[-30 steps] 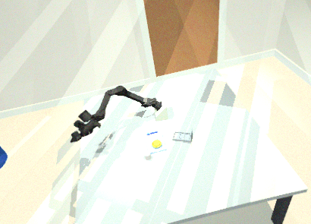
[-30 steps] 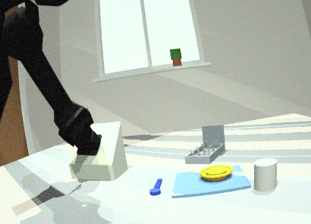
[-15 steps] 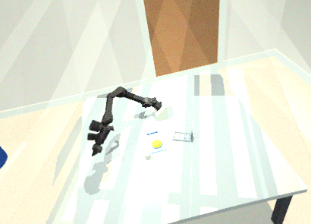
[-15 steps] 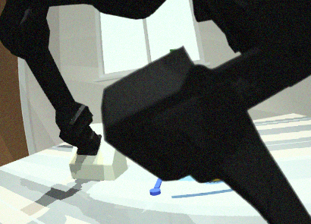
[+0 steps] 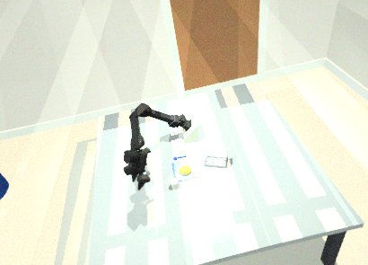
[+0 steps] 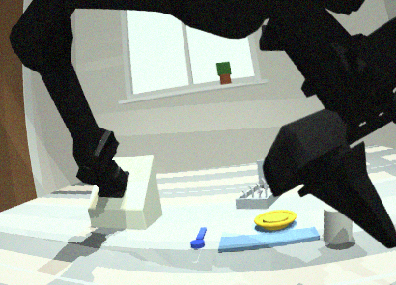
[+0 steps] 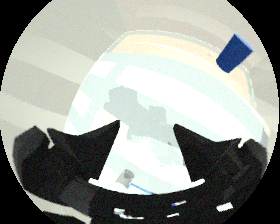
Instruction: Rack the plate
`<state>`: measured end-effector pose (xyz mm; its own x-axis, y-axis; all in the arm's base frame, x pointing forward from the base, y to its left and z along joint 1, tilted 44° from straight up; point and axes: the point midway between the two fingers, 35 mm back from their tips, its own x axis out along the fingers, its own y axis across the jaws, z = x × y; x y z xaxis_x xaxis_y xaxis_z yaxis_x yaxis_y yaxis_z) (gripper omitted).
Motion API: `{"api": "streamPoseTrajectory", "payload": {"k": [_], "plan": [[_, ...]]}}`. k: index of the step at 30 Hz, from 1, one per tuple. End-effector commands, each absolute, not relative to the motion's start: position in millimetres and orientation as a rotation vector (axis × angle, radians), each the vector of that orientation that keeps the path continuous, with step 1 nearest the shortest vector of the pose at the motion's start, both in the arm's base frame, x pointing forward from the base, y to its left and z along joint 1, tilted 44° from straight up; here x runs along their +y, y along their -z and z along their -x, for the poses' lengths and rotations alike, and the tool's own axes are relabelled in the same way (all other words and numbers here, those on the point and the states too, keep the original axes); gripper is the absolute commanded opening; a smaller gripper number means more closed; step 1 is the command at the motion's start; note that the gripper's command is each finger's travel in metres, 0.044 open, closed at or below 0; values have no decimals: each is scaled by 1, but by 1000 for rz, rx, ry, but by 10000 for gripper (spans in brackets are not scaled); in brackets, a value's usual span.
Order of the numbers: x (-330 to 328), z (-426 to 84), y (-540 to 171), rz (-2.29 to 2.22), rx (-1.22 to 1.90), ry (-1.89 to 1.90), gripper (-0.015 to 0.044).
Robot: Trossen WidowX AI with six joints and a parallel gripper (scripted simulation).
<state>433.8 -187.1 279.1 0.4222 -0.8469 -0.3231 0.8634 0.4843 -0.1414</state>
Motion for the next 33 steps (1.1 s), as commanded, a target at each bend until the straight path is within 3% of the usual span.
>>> {"api": "streamPoseTrajectory", "payload": {"k": [1, 16, 33], "plan": [[-169, -435, -244, 17, 513, 1021, 400], [-96, -409, -149, 269, 949, 808, 400], [-32, -340, -75, 608, 1394, 561, 400]]}}
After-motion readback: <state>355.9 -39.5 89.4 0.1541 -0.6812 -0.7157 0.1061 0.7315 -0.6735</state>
